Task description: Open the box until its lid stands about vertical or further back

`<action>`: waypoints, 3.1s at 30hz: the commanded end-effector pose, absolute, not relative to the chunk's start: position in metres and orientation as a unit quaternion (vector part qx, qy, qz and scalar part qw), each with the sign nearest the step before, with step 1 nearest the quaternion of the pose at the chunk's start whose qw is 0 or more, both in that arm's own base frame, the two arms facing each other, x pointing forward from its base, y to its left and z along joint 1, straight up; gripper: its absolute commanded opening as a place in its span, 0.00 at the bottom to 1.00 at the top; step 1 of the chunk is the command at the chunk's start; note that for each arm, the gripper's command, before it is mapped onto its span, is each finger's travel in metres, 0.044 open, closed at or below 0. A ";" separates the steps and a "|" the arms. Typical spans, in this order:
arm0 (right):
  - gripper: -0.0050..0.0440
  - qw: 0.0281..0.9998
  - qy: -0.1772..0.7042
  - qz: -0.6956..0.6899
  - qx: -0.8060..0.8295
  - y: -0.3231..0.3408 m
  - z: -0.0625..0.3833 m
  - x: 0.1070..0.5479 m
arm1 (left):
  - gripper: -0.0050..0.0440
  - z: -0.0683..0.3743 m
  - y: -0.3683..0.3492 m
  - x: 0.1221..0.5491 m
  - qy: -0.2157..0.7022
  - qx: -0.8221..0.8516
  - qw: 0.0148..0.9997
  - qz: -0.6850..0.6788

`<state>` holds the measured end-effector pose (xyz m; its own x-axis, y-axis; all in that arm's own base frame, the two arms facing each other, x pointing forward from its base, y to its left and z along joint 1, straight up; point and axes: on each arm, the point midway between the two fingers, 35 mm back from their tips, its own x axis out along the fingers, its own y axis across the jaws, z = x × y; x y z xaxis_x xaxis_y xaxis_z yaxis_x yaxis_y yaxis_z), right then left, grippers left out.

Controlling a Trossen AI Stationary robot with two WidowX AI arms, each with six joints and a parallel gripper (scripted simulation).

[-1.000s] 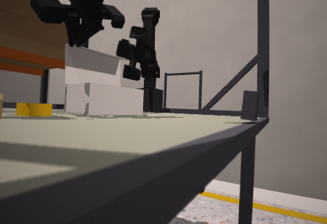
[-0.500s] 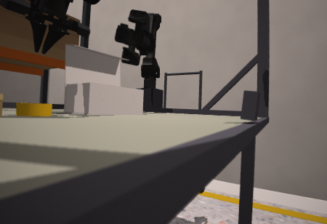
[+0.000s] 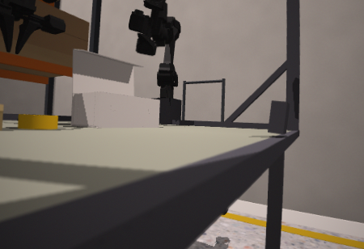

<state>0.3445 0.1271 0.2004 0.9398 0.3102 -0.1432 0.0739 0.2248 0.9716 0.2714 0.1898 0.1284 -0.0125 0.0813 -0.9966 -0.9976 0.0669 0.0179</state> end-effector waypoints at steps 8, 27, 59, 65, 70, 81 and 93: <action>1.00 0.766 0.143 0.089 0.620 0.126 0.229 0.344 | 0.22 0.139 0.202 0.266 0.512 -0.481 0.528 0.477; 1.00 0.767 0.150 0.082 0.619 0.126 0.221 0.344 | 0.10 0.140 0.200 0.264 0.511 -0.480 0.529 0.478; 1.00 0.767 0.150 0.082 0.619 0.126 0.221 0.344 | 0.00 0.140 0.200 0.264 0.511 -0.480 0.529 0.478; 1.00 0.767 0.150 0.082 0.619 0.126 0.221 0.344 | 0.00 0.140 0.200 0.264 0.511 -0.480 0.529 0.478; 1.00 0.767 0.150 0.082 0.619 0.126 0.221 0.344 | 0.00 0.140 0.200 0.264 0.511 -0.480 0.529 0.478; 1.00 0.767 0.150 0.082 0.619 0.126 0.221 0.344 | 0.00 0.140 0.200 0.264 0.511 -0.480 0.529 0.478; 1.00 0.767 0.150 0.082 0.619 0.126 0.221 0.344 | 0.00 0.140 0.200 0.264 0.511 -0.480 0.529 0.478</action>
<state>0.3428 0.1265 0.2106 0.9384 0.3100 -0.1527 0.0825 0.2282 0.9701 0.2633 0.1986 0.1321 -0.0005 0.0020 -1.0000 -0.9968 0.0803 0.0006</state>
